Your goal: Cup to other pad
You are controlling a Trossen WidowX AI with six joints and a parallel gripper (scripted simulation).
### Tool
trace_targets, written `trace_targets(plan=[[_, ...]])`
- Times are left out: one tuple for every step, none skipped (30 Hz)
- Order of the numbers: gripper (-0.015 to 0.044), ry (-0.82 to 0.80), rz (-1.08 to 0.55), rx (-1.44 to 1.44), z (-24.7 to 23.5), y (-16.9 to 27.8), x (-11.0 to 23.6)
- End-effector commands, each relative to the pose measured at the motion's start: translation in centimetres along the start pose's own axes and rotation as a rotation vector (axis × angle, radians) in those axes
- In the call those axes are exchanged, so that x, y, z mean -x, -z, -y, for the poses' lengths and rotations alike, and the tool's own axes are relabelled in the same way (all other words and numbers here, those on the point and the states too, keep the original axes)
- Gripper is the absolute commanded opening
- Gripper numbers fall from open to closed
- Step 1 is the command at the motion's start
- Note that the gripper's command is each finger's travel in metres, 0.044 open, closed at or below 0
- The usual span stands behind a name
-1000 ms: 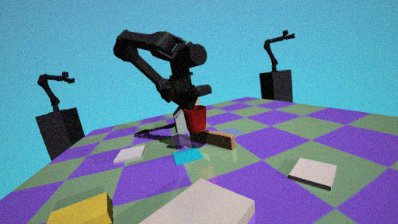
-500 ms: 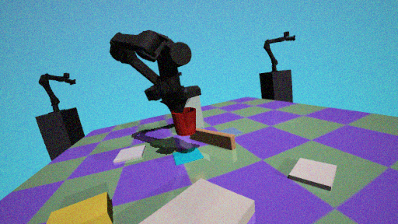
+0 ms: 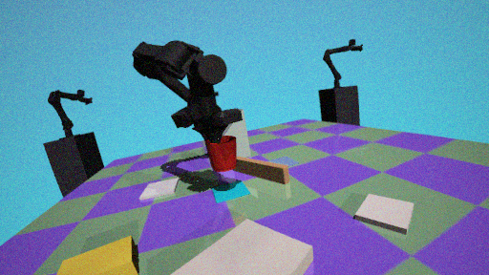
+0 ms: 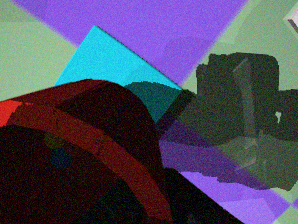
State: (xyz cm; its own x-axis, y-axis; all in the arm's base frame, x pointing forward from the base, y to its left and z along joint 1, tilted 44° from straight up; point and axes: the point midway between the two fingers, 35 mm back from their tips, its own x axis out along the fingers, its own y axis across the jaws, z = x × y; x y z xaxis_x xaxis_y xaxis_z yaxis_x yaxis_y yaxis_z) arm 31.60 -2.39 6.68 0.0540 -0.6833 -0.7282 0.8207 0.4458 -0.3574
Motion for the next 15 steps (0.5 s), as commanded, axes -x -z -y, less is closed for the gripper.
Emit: trace_targets(plan=[[0.0000,0.001,0.005,0.005,0.0,0.0,-0.5],[0.0000,0.001,0.005,0.005,0.0,0.0,-0.6],[0.0000,0.001,0.005,0.005,0.0,0.0,-0.8],[0.0000,0.001,0.005,0.005,0.0,0.0,-1.0],[0.0000,0.001,0.005,0.005,0.0,0.0,-1.1],[0.0000,0.001,0.005,0.005,0.0,0.0,-1.3],[0.0000,0.001,0.005,0.005,0.0,0.0,-1.4],[0.0000,0.001,0.005,0.005,0.0,0.0,-1.6],[0.0000,0.001,0.005,0.005,0.0,0.0,-1.7],[0.0000,0.001,0.005,0.005,0.0,-0.1,-1.9],[0.0000,0.001,0.005,0.005,0.0,-0.1,-2.0],[0.0000,0.001,0.005,0.005,-0.1,-0.1,-2.2],[0.0000,0.001,0.005,0.005,-0.1,-0.1,-2.3],[0.0000,0.001,0.005,0.005,-0.1,-0.1,-2.5],[0.0000,0.001,0.005,0.005,-0.1,-0.1,-2.6]])
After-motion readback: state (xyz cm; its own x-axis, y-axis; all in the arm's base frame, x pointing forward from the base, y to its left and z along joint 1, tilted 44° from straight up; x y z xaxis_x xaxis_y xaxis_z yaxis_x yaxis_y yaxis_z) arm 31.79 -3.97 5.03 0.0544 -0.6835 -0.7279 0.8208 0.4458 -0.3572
